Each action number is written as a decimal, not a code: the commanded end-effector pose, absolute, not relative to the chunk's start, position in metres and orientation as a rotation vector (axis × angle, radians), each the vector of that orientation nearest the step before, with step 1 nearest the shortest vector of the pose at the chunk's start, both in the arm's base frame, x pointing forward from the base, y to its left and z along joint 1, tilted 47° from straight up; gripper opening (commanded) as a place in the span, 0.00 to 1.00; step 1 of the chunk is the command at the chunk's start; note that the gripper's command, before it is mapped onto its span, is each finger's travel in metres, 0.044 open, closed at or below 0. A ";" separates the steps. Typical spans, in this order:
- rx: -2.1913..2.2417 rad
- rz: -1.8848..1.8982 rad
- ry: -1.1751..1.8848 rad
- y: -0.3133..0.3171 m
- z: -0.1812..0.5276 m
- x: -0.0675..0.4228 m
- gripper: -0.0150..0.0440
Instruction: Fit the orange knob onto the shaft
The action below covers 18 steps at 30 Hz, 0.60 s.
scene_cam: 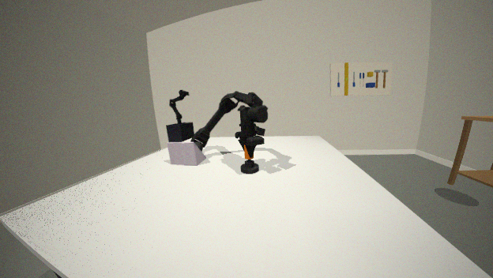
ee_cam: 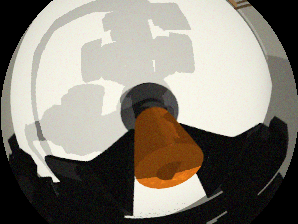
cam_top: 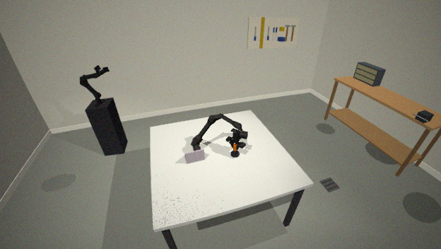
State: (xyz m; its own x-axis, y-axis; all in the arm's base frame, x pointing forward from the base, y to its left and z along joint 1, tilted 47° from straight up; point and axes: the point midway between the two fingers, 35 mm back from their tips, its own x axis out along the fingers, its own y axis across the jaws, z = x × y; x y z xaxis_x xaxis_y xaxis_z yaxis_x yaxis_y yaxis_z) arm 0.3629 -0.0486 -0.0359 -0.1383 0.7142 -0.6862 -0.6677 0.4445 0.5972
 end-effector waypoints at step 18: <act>0.044 1.191 1.217 -0.050 -0.034 0.365 0.25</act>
